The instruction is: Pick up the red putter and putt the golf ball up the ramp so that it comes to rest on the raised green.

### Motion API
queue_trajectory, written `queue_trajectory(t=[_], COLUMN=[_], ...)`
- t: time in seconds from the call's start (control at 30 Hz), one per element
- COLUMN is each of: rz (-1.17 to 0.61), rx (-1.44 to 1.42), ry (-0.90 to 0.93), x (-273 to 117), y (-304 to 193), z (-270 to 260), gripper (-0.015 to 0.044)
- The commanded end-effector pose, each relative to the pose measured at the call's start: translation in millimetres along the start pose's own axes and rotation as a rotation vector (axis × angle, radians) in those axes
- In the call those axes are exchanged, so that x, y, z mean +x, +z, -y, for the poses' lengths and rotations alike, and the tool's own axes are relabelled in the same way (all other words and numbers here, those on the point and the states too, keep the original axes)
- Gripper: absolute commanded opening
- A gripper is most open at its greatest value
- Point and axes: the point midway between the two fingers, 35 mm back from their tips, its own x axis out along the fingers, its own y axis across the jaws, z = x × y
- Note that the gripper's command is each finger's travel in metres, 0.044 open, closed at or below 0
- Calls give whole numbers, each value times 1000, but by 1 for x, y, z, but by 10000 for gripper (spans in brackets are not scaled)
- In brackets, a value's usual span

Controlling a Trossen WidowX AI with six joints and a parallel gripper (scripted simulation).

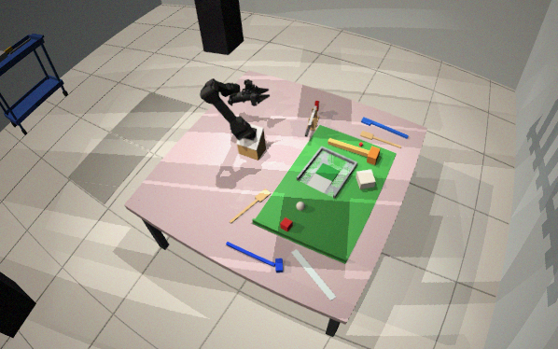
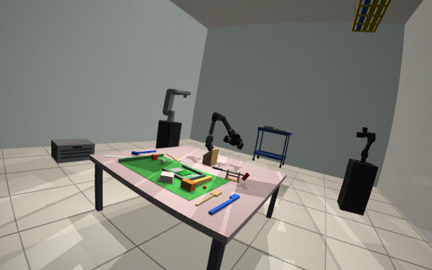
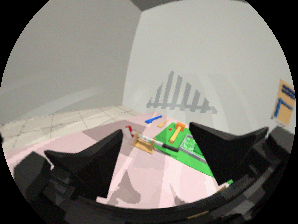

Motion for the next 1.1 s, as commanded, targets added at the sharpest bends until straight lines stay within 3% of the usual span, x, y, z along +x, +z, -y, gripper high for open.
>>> queue_trajectory(t=[0.0, 0.33, 0.57, 0.8, 1.07], rz=[-320, -850, -1062, -1122, -991], rx=[-214, -492, -539, -495, -510], ry=[-32, 209, 479, 786, 1118], x=[44, 115, 151, 182, 210], y=[-18, -59, -94, -128, -159], z=[10, 39, 63, 86, 113], gripper=[440, 440, 440, 440, 440])
